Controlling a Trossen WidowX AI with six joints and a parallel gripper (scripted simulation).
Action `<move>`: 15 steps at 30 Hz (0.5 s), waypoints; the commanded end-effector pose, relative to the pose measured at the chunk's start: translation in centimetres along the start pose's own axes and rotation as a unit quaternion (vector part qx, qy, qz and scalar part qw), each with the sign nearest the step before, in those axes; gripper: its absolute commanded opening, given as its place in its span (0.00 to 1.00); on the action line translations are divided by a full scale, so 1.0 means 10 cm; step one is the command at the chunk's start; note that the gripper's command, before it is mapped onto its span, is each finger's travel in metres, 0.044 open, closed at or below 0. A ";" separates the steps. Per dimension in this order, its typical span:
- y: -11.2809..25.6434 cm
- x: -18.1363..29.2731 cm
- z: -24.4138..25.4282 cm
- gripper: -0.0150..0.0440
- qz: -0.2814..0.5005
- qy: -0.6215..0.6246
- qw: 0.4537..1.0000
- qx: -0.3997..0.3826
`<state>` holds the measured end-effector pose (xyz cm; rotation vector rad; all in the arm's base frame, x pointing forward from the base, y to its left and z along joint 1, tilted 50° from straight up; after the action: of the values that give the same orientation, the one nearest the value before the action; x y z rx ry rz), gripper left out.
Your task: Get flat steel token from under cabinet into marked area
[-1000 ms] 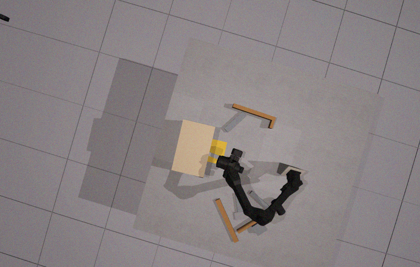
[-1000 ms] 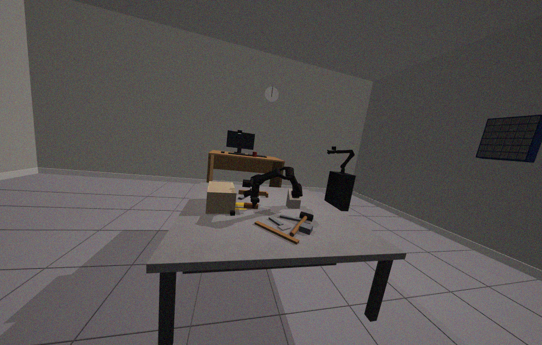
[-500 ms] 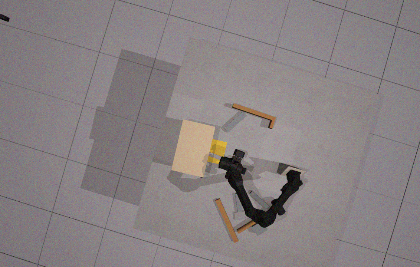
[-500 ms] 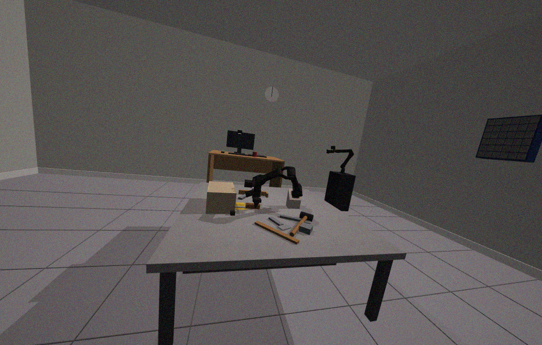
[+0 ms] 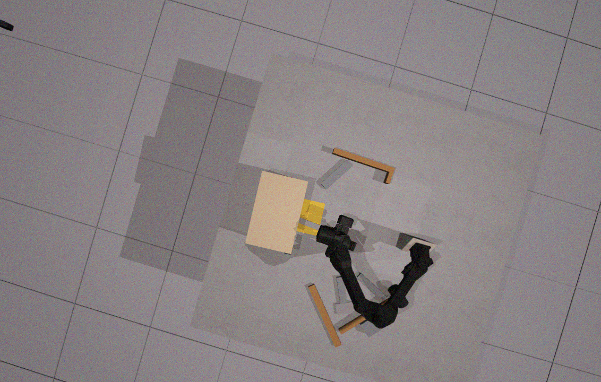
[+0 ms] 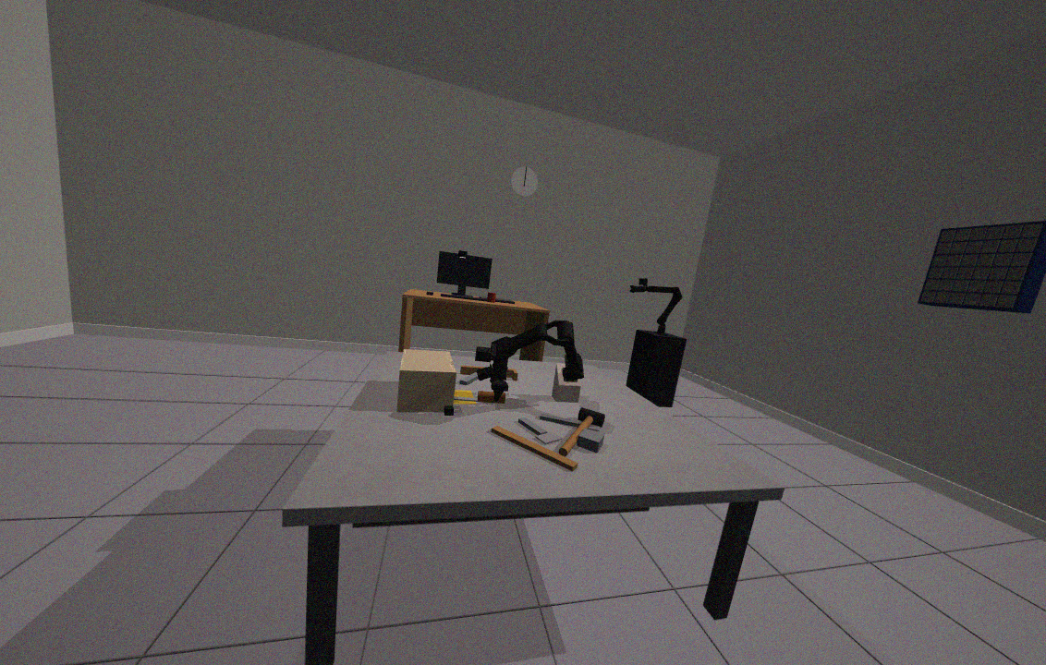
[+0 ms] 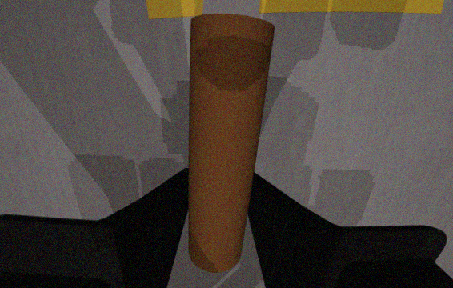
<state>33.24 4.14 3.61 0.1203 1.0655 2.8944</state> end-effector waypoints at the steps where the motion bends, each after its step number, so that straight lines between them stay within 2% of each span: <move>1: -0.01 0.08 0.00 0.25 0.003 0.001 1.000 0.001; 15: -0.01 0.23 0.00 0.25 0.003 0.001 1.000 0.001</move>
<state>31.71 4.26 3.69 0.1217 1.0655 2.8945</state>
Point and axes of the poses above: the point midway between the two fingers, 35 mm back from their tips, its own y axis back along the fingers, its own z axis across the jaws, x = y × z, the point moved 6 cm from there along y, back along the fingers, and after that the axes turned 1 degree about -y, right-handed, at the moved point
